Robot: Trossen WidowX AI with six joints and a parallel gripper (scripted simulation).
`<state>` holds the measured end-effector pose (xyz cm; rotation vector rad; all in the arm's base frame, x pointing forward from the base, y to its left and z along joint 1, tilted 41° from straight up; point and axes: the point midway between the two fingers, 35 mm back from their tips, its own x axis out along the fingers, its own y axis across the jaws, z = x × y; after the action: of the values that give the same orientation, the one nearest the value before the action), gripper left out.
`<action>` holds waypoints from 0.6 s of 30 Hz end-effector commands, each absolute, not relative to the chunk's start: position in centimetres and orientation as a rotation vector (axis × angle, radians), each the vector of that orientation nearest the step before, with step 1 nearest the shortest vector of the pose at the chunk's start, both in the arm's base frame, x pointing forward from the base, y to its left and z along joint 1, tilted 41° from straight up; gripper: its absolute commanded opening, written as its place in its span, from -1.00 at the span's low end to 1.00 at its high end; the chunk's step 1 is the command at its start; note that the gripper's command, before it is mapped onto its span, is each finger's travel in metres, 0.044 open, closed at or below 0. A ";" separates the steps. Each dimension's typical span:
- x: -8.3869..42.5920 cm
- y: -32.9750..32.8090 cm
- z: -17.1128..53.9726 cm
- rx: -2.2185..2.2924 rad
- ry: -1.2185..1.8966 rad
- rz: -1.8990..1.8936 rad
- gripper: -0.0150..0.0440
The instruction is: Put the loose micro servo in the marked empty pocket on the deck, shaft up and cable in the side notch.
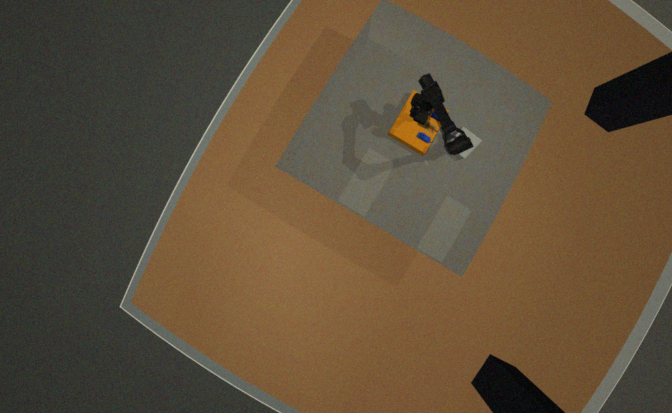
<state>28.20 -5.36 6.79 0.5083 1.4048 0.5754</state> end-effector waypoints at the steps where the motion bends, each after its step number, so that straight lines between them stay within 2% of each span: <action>1: 28.3 -5.5 6.8 0.566 1.427 0.519 -0.49; 8: 27.9 -5.5 6.8 0.566 1.428 0.518 -0.49; 18: 23.6 -5.3 6.5 0.567 1.430 0.518 -0.49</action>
<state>25.44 -5.30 6.68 0.5674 1.4287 0.5218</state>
